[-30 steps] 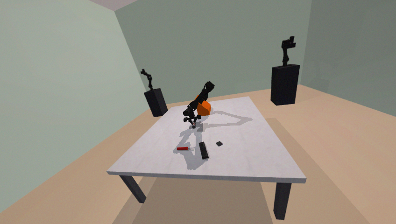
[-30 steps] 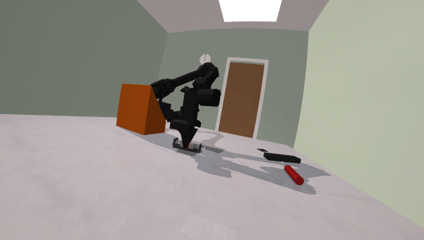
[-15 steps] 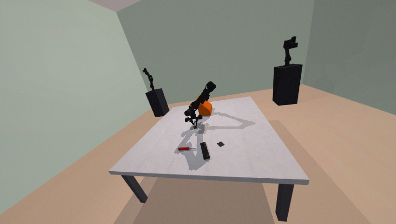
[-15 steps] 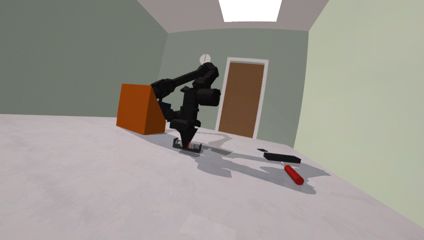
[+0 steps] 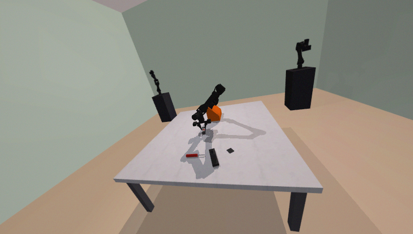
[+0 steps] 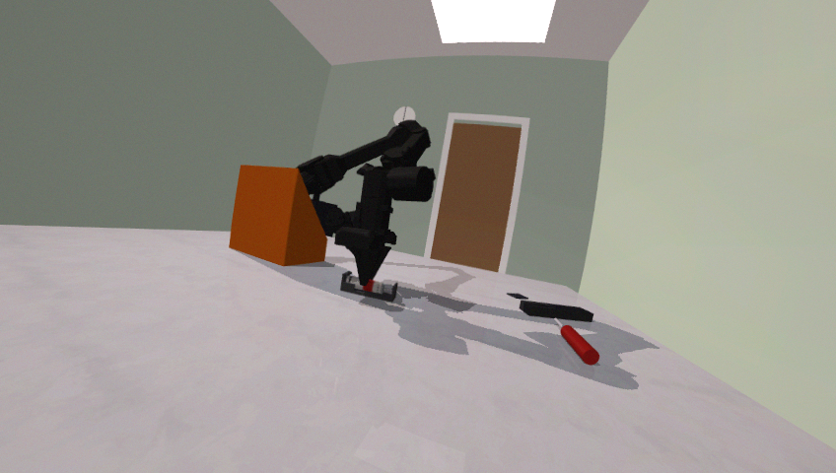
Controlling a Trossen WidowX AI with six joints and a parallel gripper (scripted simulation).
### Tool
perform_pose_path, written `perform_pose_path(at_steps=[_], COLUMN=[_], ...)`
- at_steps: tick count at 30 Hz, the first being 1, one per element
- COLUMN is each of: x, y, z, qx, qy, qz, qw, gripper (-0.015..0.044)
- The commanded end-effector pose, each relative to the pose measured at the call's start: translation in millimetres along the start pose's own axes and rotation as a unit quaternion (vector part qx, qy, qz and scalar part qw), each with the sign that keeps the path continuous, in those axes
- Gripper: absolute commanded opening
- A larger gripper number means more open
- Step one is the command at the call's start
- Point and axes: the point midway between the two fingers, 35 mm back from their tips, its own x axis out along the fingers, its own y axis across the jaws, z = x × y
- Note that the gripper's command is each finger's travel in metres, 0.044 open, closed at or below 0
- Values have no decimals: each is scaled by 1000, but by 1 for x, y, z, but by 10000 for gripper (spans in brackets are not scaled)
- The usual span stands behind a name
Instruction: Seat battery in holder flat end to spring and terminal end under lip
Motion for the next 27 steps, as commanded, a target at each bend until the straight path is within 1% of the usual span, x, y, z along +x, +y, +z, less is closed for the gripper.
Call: perform_pose_path(at_steps=[1,3,10,11,27], x=[-1,-12,-71,-74,-77], y=[0,2,2,2,2], z=[0,-2,-4,-3,-2], qx=[0,0,-3,-3,-3], qy=[0,0,1,1,1], qz=[0,2,5,5,4], qw=[1000,1000,1000,1000,1000], gripper=[195,247,431,440,440])
